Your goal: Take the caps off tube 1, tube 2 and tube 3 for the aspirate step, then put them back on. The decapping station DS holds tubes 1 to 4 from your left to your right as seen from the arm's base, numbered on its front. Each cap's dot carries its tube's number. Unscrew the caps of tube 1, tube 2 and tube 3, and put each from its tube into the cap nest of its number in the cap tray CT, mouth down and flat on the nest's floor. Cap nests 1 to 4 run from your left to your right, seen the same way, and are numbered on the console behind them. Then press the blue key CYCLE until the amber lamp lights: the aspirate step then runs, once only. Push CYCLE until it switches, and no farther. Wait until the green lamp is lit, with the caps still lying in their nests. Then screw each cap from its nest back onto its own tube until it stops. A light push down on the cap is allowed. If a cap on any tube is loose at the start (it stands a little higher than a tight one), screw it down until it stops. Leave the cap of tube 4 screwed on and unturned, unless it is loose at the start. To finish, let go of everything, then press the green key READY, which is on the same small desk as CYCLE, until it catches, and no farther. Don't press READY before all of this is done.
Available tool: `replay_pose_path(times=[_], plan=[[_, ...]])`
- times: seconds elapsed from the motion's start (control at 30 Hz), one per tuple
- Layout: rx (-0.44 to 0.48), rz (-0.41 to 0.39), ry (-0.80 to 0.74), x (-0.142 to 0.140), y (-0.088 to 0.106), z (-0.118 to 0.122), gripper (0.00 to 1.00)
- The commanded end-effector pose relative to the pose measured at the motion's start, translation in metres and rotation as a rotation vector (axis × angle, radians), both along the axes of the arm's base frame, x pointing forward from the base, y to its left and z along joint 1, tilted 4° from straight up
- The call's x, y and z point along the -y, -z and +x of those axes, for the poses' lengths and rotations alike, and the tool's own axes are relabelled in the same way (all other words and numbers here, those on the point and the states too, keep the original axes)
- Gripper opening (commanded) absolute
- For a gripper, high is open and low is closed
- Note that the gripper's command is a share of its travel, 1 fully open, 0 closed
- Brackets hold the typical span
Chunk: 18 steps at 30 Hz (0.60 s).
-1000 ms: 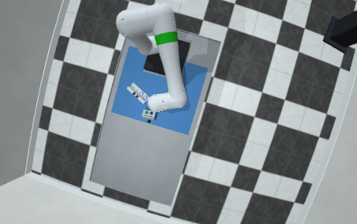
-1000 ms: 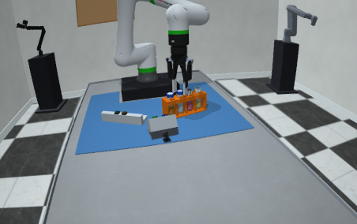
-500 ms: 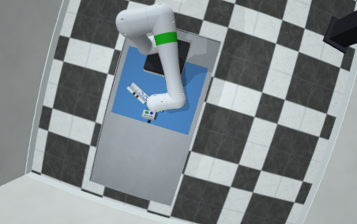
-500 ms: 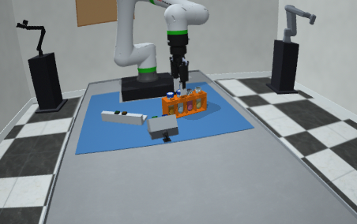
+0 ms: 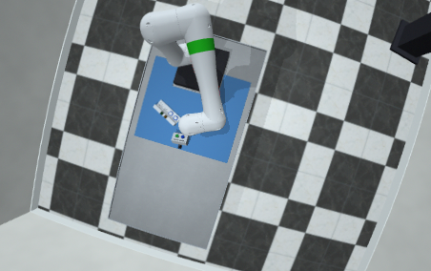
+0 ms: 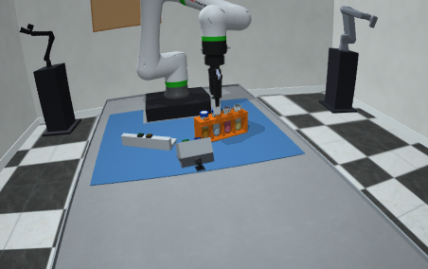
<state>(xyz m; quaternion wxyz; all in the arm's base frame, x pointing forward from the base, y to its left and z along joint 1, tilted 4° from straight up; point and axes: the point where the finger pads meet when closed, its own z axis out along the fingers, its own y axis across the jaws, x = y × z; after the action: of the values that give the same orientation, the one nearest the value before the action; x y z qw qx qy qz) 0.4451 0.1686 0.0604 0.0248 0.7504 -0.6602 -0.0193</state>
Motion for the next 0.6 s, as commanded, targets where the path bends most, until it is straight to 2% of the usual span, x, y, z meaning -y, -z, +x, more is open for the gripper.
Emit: replay_pose_path(times=[0.0,0.3,0.57], plan=[[0.001,0.0,0.0,-0.0001,-0.0001,0.0002,0.0],[0.001,0.0,0.0,-0.0001,-0.0001,0.0002,0.0],[-0.004,0.025,-0.399,-0.0001,0.0,0.0002,0.0]])
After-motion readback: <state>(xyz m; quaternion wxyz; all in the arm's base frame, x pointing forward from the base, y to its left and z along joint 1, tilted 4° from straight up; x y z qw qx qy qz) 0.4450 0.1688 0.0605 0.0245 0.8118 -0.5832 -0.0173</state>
